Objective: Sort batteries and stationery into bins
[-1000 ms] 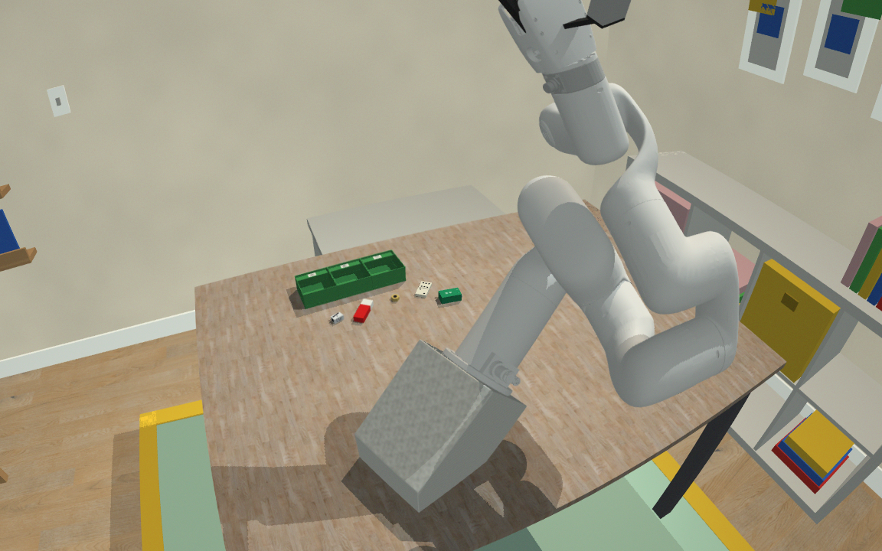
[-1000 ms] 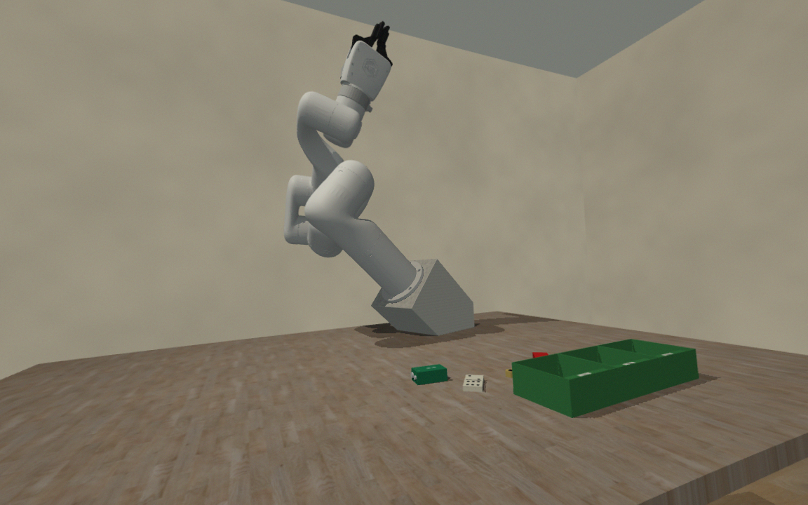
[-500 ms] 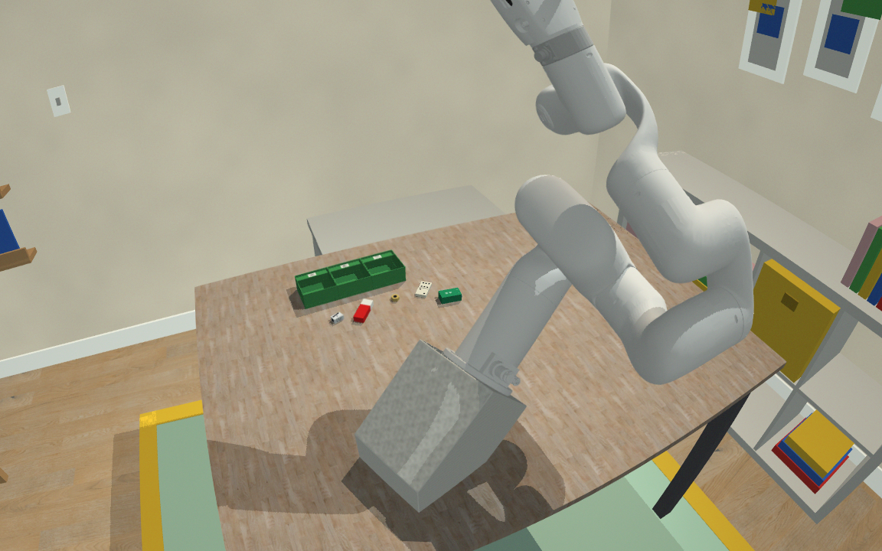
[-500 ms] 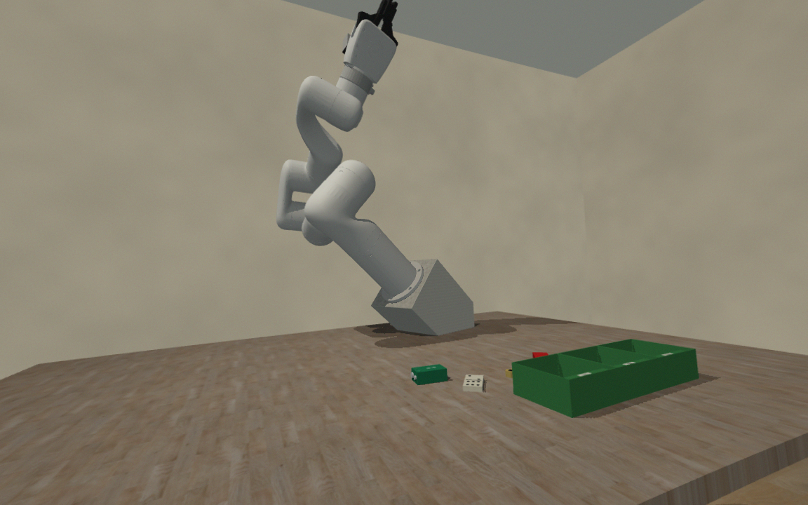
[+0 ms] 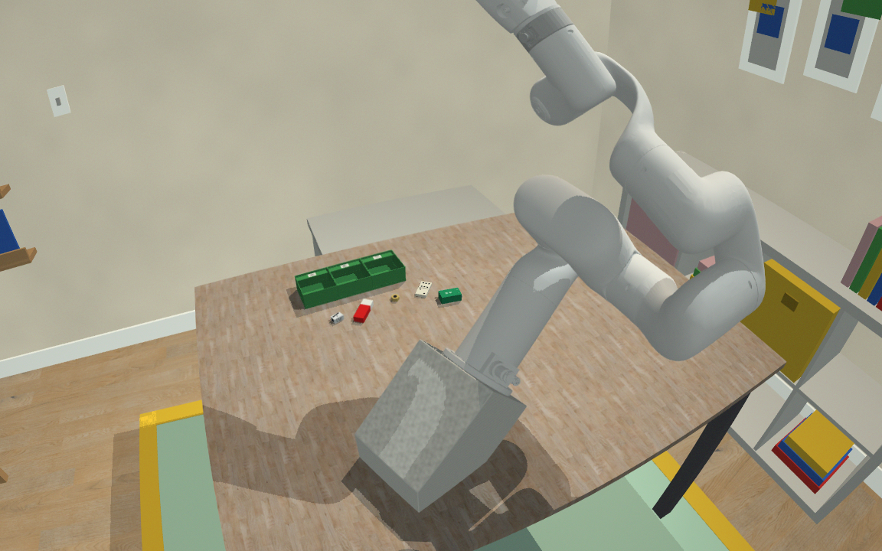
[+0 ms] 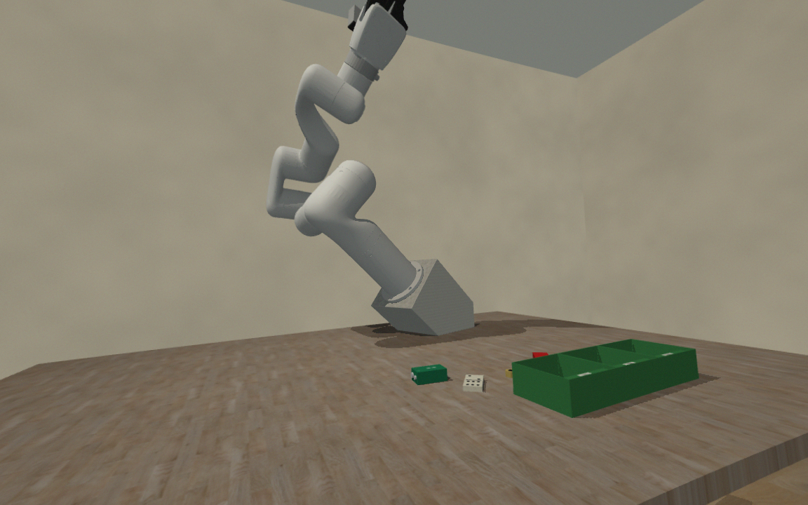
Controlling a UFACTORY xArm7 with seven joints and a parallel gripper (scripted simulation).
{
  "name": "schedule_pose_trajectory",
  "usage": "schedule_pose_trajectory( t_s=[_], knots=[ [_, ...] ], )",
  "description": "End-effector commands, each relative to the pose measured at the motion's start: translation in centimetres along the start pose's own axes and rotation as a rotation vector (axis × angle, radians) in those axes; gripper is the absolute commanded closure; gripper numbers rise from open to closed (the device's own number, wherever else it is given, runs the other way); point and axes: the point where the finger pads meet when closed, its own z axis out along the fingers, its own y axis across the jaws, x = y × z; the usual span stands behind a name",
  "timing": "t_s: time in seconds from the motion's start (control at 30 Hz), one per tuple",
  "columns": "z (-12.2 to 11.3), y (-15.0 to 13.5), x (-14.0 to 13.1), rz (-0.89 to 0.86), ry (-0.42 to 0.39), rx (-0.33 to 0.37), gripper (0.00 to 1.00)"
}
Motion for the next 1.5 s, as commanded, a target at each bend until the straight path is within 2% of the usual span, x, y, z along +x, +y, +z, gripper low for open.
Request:
schedule_pose_trajectory(
  t_s=[0.0,0.1,0.2,0.27,0.33,0.43,0.53,0.7,0.77,0.83,0.93,1.0,1.03,1.07,1.17,1.23,1.27,1.3,1.4,1.47],
  knots=[
    [1.2,0.6,-1.6,0.059,-0.093,-0.010,0.93],
    [1.9,1.0,-3.0,0.073,-0.113,-0.013,0.93],
    [1.9,1.0,-3.1,0.073,-0.113,-0.013,0.93],
    [2.5,1.4,-4.7,0.124,-0.199,-0.024,0.93],
    [3.1,1.7,-6.2,0.136,-0.219,-0.027,0.93],
    [3.1,1.7,-6.3,0.136,-0.219,-0.027,0.93],
    [3.8,2.1,-8.7,0.196,-0.325,-0.042,0.93],
    [4.0,2.3,-9.6,0.196,-0.325,-0.042,0.93],
    [4.3,2.5,-11.2,0.242,-0.412,-0.056,0.93],
    [4.6,2.6,-12.8,0.252,-0.431,-0.058,0.93],
    [4.7,2.7,-12.9,0.252,-0.431,-0.058,0.93],
    [4.8,2.8,-14.6,0.296,-0.520,-0.072,0.93],
    [4.9,2.8,-15.4,0.305,-0.538,-0.075,0.93],
    [5.0,2.9,-16.2,0.305,-0.538,-0.075,0.93],
    [5.0,2.9,-16.3,0.305,-0.538,-0.075,0.93],
    [5.0,2.9,-17.9,0.346,-0.628,-0.090,0.93],
    [5.0,2.9,-18.8,0.354,-0.645,-0.093,0.93],
    [5.0,3.0,-19.6,0.354,-0.645,-0.093,0.93],
    [5.0,3.0,-19.7,0.354,-0.645,-0.093,0.93],
    [4.8,2.9,-21.3,0.392,-0.736,-0.109,0.93]
  ],
)
